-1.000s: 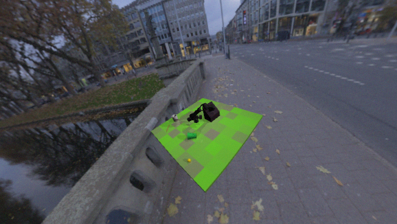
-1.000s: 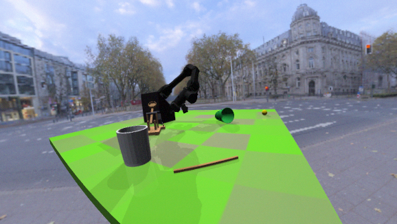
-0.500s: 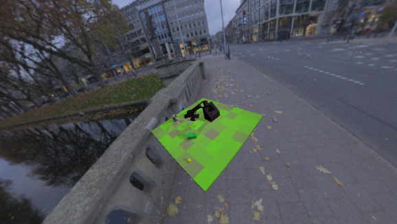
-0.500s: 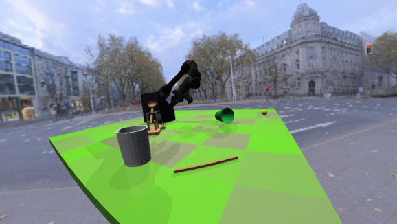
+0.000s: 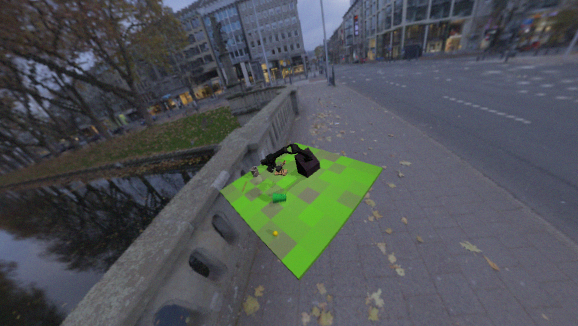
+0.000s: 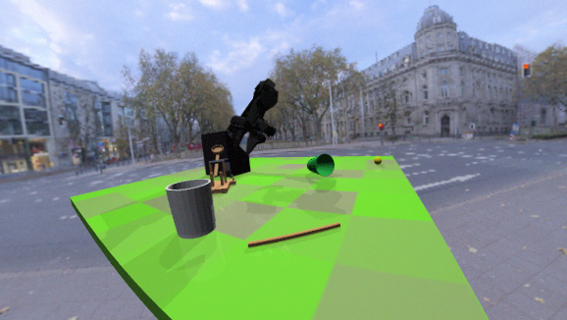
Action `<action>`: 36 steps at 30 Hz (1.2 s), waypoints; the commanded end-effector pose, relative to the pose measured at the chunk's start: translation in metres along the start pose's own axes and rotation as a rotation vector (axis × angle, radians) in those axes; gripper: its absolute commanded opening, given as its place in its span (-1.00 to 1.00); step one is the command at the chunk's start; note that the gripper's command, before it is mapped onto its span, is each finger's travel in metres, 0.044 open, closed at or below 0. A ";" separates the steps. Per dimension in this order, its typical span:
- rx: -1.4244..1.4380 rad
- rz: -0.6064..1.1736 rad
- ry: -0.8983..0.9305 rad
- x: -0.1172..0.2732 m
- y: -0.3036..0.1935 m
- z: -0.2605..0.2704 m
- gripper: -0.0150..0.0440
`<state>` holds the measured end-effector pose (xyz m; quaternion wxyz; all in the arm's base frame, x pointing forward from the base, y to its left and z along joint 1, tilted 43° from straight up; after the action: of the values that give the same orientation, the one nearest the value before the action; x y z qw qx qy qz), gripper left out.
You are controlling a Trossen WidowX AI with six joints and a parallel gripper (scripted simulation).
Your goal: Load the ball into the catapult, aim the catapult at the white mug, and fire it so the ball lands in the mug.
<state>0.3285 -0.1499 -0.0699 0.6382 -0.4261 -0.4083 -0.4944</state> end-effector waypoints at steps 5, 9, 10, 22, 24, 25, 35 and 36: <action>-0.244 -0.169 0.012 0.004 0.013 -0.056 1.00; -0.356 -0.247 0.026 0.006 0.016 -0.082 1.00; -0.383 -0.267 0.030 0.006 0.017 -0.089 1.00; -0.709 -0.505 0.091 0.014 0.010 -0.172 1.00; -0.762 -0.545 0.104 0.015 0.007 -0.187 1.00; -0.788 -0.565 0.111 0.016 0.005 -0.194 1.00; -0.985 -0.720 0.172 0.020 -0.017 -0.247 1.00; -0.994 -0.727 0.175 0.020 -0.017 -0.251 1.00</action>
<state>0.3445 -0.3769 -0.1212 0.2173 -0.4731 -0.2128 -0.8268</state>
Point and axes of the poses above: the point midway between the two fingers, 35 mm back from their tips, its own x axis back along the fingers, its own z axis across the jaws, y = z × x, the point moved 4 cm from there along x, back along the fingers, and after that the axes turned 11 degrees about -x, right-handed, at the moved point
